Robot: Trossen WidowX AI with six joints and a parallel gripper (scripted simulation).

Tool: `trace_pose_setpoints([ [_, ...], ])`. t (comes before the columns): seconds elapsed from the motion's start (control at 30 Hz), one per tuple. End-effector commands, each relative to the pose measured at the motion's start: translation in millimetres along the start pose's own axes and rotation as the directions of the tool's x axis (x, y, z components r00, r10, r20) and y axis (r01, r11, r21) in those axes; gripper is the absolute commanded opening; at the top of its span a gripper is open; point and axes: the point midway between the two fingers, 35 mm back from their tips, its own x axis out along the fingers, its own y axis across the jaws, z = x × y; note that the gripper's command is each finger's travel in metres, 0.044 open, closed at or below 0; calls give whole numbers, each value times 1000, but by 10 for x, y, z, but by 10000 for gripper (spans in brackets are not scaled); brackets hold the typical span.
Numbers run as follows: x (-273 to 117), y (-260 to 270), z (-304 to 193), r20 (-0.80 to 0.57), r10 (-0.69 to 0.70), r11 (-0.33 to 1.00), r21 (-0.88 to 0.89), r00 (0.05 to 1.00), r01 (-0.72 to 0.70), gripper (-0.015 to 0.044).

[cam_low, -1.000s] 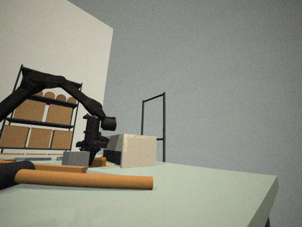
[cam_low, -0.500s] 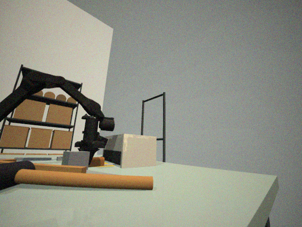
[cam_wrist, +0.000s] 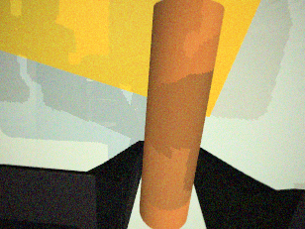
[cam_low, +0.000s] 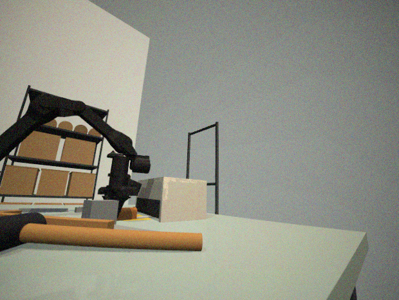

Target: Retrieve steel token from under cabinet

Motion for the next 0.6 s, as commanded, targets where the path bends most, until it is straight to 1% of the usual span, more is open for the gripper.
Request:
trace_pose_setpoints([
  [0.0,9,39,4,3,10,1000,-4,1000,-10,0],
  [0.57,8,22,-153,2,10,1000,-4,1000,-10,0],
])
